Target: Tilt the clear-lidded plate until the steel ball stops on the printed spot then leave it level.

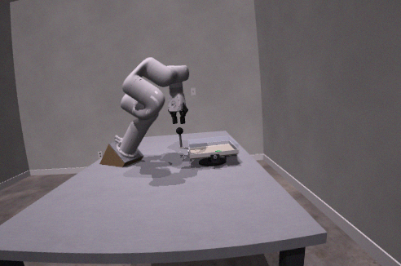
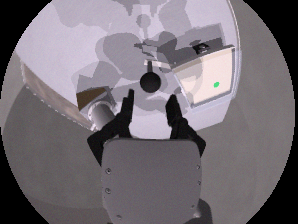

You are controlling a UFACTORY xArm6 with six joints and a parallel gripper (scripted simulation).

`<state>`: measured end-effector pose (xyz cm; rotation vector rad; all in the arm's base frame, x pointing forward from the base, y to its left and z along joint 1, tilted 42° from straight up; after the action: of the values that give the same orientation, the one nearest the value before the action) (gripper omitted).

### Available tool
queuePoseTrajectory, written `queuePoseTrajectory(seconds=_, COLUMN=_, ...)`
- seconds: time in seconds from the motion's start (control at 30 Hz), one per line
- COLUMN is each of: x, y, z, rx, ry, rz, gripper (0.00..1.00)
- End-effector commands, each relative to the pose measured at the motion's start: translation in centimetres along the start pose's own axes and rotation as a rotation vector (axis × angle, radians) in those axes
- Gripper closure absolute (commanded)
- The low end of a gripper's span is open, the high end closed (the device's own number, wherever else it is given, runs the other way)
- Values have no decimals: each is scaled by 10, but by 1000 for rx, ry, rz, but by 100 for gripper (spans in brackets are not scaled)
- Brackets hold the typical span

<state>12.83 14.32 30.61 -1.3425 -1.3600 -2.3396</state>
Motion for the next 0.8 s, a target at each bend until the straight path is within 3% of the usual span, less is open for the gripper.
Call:
queuePoseTrajectory(seconds=0.0, x=-1, y=0, z=0, rx=-1, ry=1, rz=1, gripper=39)
queuePoseTrajectory(seconds=0.77, x=-14, y=0, z=0, rx=-1, ry=1, rz=1, gripper=39)
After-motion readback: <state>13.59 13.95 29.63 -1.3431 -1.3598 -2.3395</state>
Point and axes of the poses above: the point where the finger pads meet when closed, its own x axis back along the fingers, its own y axis across the jaws, z = x × y, the point moved 6 cm from there along x, back along the fingers, and after that the axes turned 5 degrees about -x, right-handed, at the moved point
